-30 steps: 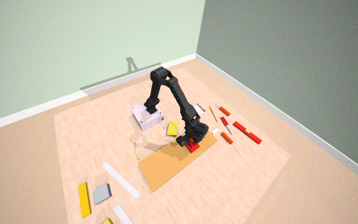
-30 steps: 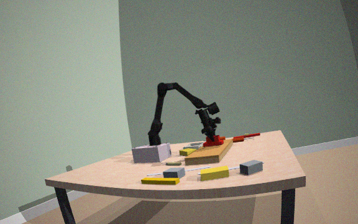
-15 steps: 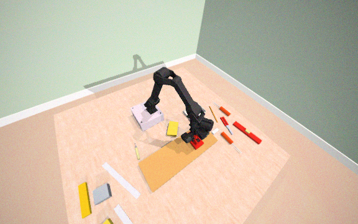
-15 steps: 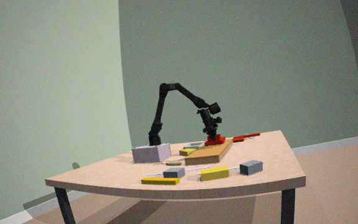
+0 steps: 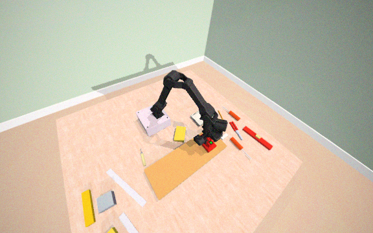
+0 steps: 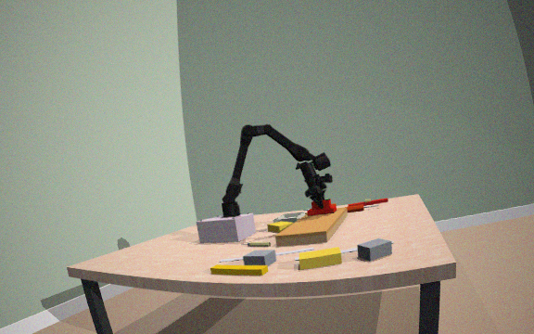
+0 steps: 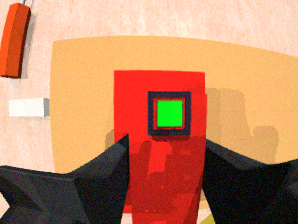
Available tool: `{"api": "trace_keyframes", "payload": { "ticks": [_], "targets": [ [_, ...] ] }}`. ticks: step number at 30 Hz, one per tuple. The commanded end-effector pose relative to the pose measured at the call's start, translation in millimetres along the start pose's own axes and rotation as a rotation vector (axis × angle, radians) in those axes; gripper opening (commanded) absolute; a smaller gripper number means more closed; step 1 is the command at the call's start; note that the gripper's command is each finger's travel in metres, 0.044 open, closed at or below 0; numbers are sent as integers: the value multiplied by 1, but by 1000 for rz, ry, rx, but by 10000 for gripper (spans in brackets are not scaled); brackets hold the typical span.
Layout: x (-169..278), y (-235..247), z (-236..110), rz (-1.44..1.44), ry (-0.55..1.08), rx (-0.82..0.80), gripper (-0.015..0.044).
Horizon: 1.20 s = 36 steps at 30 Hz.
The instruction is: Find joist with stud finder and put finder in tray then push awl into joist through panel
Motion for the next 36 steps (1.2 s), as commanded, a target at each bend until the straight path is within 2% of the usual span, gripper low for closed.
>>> {"api": "trace_keyframes", "payload": {
  "ticks": [1, 14, 26, 36],
  "targets": [
    [-2, 13, 0, -2, 0, -7, 0],
    [-10, 44, 0, -1, 0, -9, 0],
    [-9, 41, 0, -1, 0, -9, 0],
    [-4, 18, 0, -1, 0, -7, 0]
  ]
}}
Point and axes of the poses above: the point midway between the two fingers, 35 mm back from their tips, its own z axis out along the fingers, its own y axis across the jaws, x = y × z, the point moved 10 cm from there along -z, back along the fingers, and after that the axes turned 13 degrees about -z, right-handed, at the moved point
